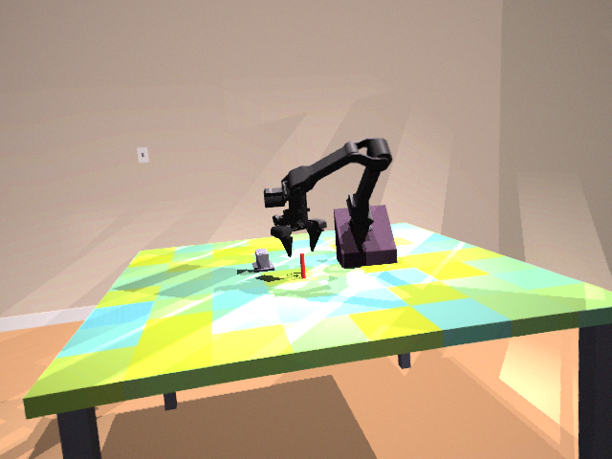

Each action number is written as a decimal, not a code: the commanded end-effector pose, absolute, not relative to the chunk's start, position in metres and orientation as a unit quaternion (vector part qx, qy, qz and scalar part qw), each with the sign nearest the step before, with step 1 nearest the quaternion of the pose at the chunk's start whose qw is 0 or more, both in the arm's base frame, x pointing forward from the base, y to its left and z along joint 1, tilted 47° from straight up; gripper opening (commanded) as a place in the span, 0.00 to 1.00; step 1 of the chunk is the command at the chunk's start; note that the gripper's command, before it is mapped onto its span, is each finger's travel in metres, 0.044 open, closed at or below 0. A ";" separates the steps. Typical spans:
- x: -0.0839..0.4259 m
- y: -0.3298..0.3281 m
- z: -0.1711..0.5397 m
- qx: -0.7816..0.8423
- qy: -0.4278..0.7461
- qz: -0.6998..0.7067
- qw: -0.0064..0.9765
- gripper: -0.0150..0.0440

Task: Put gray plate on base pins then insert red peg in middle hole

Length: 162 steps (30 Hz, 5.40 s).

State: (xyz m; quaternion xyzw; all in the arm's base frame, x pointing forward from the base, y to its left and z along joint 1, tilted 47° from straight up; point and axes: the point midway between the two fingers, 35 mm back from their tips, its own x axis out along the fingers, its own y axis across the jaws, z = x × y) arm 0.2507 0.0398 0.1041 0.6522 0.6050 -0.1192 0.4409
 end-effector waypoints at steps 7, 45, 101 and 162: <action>0.254 0.052 0.092 0.653 0.606 -0.120 0.437 1.00; 0.258 0.068 0.078 0.655 0.606 -0.118 0.436 0.25; 0.290 -0.042 0.092 0.650 0.605 -0.128 0.441 0.25; 0.326 -0.148 -0.006 0.652 0.605 -0.121 0.441 0.25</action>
